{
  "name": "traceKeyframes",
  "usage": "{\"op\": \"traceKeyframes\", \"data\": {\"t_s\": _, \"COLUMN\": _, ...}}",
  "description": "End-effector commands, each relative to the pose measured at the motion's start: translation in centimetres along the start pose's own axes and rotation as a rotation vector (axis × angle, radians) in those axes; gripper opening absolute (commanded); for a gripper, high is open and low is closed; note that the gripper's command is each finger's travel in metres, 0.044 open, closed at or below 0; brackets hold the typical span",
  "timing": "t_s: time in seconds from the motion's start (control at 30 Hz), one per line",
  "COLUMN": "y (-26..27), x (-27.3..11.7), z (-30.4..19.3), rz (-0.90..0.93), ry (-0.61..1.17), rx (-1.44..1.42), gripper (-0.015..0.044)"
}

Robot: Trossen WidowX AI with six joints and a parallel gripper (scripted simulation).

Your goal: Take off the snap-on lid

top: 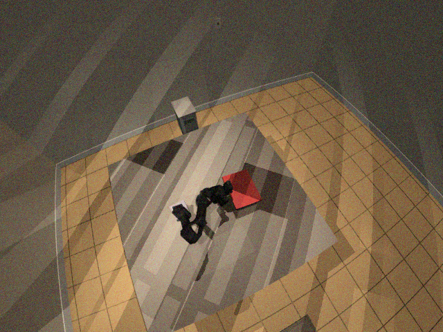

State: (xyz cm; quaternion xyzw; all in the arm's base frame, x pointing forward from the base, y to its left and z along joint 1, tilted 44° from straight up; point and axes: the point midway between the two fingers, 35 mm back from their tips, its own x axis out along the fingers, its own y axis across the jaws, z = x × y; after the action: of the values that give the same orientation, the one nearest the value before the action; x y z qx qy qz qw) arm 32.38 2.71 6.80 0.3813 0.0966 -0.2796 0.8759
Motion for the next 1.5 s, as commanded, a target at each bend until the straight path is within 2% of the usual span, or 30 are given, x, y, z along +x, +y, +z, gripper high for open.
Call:
{"op": "traceKeyframes", "data": {"t_s": 0.0, "y": 0.11, "x": -0.08, "z": 0.00, "rz": 0.000, "ry": -0.002, "rx": 0.003, "gripper": 0.0000}}
{"op": "traceKeyframes", "data": {"t_s": 1.47, "y": 0.36, "x": 0.06, "z": -0.01, "rz": 0.000, "ry": -0.001, "rx": 0.001, "gripper": 0.0000}}
